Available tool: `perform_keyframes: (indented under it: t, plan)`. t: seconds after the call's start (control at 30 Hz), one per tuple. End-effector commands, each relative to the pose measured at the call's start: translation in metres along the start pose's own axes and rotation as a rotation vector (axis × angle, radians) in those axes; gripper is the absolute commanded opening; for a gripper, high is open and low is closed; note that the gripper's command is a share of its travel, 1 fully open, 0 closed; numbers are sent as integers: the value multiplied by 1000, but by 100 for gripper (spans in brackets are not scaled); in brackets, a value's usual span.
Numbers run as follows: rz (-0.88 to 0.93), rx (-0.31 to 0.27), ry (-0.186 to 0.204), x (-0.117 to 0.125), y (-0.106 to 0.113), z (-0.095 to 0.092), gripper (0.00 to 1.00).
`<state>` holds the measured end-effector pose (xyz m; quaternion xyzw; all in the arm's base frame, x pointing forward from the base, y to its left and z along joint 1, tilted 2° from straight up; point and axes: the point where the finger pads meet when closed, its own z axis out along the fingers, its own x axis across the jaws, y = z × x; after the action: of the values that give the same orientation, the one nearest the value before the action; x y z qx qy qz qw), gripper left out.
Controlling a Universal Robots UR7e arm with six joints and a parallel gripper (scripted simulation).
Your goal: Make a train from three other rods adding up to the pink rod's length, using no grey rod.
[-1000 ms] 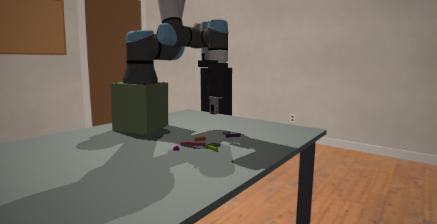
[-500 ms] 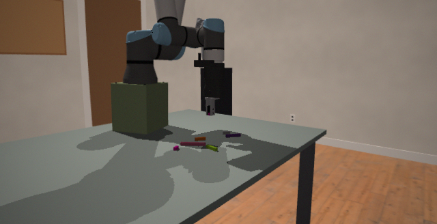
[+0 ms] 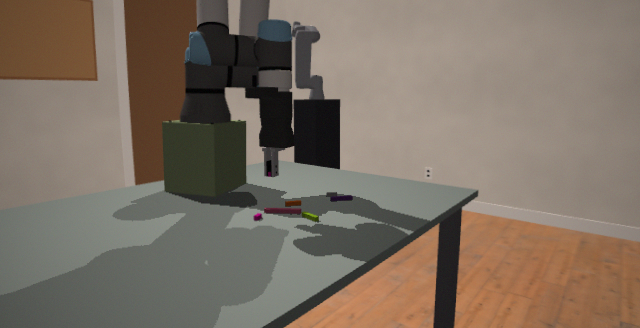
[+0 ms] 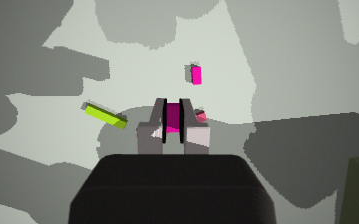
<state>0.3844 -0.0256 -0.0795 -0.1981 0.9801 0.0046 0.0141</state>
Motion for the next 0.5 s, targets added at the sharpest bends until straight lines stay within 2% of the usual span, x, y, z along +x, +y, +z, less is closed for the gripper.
perform_keyframes:
  t: [0.0,0.2,0.47]
  plan:
    - [-47,0,-1,13,-23,0,24]
    - [-85,0,-2,25,-42,-1,24]
    - [-88,0,-2,26,-43,-1,24]
